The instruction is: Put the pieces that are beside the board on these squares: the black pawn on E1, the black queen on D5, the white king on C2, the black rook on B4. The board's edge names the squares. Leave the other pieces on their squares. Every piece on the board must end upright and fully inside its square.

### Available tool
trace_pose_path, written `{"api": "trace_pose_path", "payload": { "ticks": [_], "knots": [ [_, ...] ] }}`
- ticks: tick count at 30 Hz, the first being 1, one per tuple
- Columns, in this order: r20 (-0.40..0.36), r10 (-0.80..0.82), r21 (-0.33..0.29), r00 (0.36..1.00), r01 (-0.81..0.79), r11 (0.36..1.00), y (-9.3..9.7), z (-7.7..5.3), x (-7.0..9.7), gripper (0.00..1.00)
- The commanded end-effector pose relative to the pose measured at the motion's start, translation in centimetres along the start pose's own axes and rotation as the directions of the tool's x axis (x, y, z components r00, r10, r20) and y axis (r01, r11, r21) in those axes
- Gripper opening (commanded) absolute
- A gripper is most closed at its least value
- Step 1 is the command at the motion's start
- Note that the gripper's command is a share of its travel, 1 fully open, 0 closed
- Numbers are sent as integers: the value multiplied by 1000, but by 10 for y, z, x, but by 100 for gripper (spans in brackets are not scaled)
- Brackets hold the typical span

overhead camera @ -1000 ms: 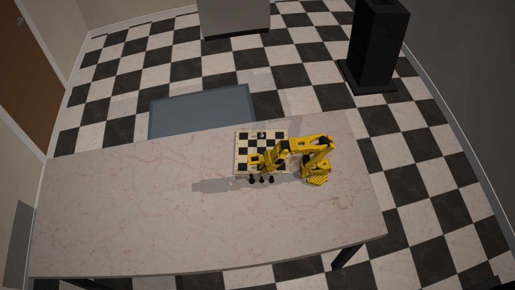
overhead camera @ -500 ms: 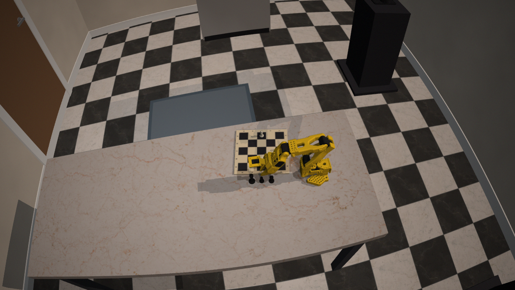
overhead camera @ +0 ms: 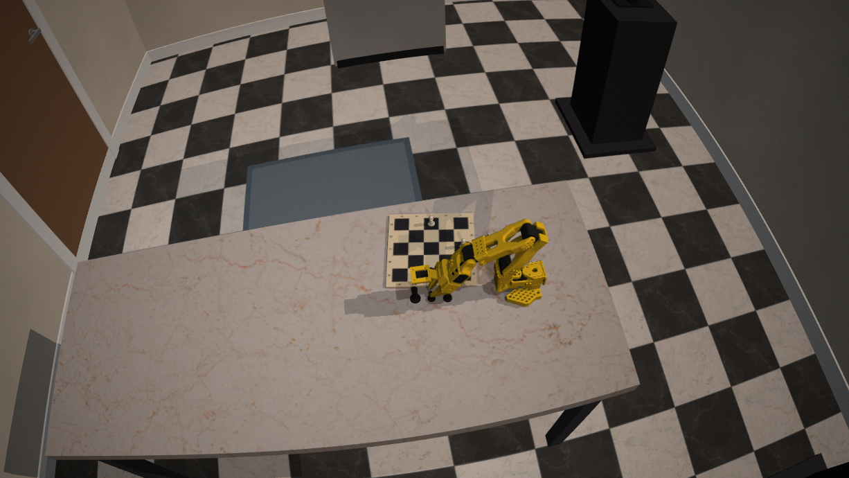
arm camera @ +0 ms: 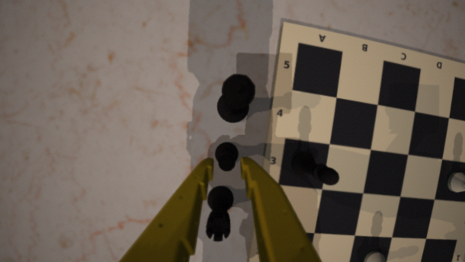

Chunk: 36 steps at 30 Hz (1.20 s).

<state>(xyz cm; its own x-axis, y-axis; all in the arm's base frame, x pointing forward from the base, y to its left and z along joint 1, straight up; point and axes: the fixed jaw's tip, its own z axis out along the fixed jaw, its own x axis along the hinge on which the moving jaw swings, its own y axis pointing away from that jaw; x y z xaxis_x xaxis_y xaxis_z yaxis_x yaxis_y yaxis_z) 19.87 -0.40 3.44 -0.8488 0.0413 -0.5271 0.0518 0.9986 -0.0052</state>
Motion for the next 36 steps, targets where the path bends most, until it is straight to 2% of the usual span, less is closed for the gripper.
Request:
{"api": "trace_pose_path", "payload": {
  "ticks": [1,12,36],
  "knots": [
    [-11,2,-4,1000,-2,1000,2,10,7,9],
    [-12,2,-4,1000,-2,1000,2,19,12,9],
    [-12,2,-5,1000,-2,1000,2,20,18,9]
  ]
}}
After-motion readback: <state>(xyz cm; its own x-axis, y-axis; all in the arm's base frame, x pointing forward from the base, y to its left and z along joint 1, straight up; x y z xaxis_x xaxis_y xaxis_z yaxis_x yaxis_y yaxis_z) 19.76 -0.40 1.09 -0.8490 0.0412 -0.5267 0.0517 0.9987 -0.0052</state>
